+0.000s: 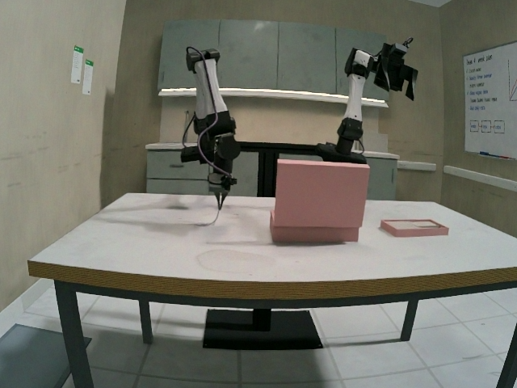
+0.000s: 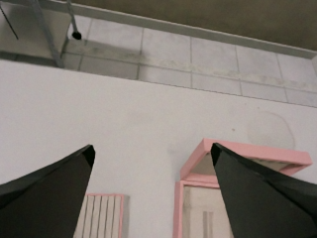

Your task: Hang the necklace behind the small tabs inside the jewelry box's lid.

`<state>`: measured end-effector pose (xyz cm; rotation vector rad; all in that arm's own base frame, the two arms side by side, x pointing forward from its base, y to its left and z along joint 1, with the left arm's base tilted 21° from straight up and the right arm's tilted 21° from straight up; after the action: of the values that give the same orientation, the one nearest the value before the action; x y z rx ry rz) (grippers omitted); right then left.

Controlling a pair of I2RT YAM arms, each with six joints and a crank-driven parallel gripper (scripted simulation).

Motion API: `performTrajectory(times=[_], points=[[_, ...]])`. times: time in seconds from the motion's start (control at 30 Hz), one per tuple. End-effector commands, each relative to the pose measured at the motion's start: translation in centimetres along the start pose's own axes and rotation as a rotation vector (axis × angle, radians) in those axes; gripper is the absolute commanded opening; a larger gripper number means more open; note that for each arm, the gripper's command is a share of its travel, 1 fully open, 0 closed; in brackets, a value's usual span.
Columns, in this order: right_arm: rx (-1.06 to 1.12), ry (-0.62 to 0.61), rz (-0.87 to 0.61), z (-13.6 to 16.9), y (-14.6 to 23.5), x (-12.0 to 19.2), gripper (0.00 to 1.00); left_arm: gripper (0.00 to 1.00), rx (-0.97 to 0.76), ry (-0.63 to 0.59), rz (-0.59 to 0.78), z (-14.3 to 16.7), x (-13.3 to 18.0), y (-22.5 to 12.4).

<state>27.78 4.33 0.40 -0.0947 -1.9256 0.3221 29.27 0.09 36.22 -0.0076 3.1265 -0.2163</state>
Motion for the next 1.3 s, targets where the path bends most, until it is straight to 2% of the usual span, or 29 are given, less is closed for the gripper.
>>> performTrajectory(times=[0.0, 0.63, 1.27], points=[[0.061, -0.106, 0.040, -1.2, -0.1, 0.7, 0.00, 1.00, -0.009, -0.063, 0.028, -1.3, 0.4, -0.5], [0.259, -0.210, 0.125, -0.6, 0.8, 0.8, 0.00, 1.00, -0.009, -0.063, 0.028, -1.3, 0.4, -0.5], [0.454, -0.248, 0.203, 0.5, 1.4, 0.3, 0.00, 1.00, -0.009, -0.063, 0.028, -1.3, 0.4, -0.5]])
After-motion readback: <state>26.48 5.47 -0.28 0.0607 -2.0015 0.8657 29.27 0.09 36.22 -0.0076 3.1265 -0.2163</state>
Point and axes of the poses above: on each arm, the point where the finger pads meet when closed, its own x axis back along the fingers, its own y axis across the jaws, z = x × y, the point moved 9 cm from there along x, back along the fingers, and after that the axes turned 8 degrees about x, right-handed, at the moved point
